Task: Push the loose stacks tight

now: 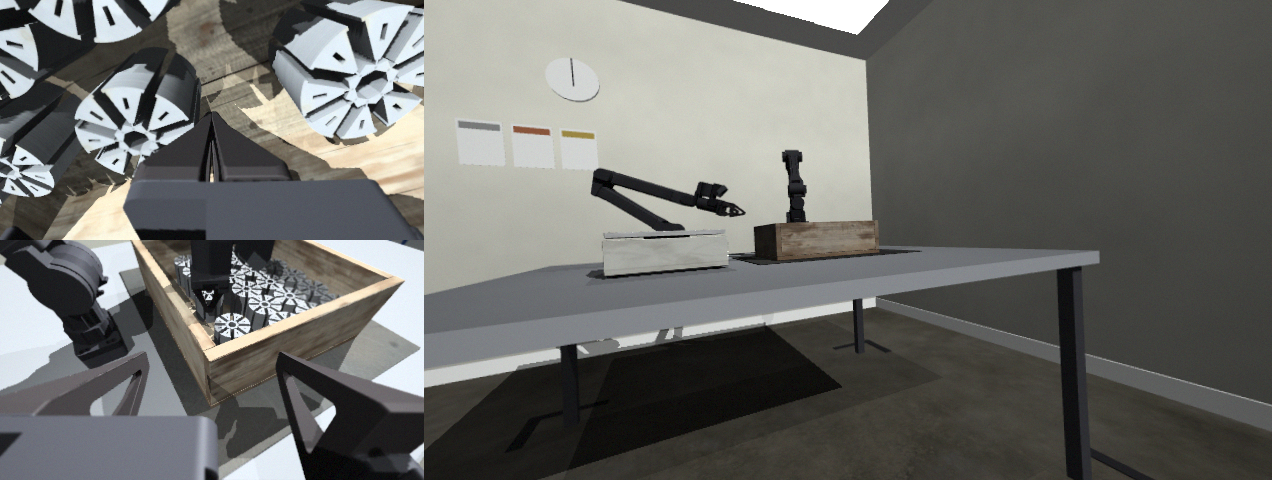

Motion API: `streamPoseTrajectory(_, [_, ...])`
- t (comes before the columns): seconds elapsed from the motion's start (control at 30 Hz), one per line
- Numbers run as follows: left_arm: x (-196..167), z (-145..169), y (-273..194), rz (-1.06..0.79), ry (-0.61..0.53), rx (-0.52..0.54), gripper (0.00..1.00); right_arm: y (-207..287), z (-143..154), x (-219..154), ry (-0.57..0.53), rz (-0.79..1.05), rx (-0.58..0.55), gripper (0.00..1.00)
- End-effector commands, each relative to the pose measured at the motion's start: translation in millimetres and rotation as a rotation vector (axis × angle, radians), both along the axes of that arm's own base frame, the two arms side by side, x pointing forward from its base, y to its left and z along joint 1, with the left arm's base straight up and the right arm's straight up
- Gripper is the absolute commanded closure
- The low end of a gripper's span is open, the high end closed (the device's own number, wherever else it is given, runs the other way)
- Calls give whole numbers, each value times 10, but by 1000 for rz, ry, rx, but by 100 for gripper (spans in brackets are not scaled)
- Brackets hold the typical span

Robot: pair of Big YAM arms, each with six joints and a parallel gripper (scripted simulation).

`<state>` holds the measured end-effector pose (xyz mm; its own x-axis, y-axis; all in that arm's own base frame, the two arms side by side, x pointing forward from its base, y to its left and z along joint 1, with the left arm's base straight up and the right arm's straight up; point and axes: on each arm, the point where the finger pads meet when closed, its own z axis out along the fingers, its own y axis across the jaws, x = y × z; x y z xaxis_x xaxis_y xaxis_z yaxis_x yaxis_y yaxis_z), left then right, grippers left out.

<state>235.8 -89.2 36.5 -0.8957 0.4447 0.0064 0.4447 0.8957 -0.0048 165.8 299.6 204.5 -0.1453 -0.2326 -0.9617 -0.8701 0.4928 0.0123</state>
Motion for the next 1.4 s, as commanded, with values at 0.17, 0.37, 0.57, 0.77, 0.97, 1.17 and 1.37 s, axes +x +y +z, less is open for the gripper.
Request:
streamPoseTrajectory(0.17, [311,110,111,-8,-44,-6,100,44,241,59,-37,-3,46,0])
streamPoseTrajectory(0.37, [349,109,190,-8,-45,-5,100,44,241,59,-37,-3,46,0])
streamPoseTrajectory(0.57, [373,109,242,-8,-45,-5,100,44,241,59,-37,-3,46,0])
streamPoseTrajectory(0.77, [410,109,319,-8,-45,-3,100,44,241,59,-37,-3,46,0])
streamPoseTrajectory(0.97, [446,109,397,-8,-45,-2,100,44,241,59,-37,-3,46,0])
streamPoseTrajectory(1.17, [471,108,449,-8,-45,-1,100,44,241,59,-37,-3,46,0])
streamPoseTrajectory(1.37, [507,108,527,-8,-45,0,100,44,241,59,-37,-3,46,0])
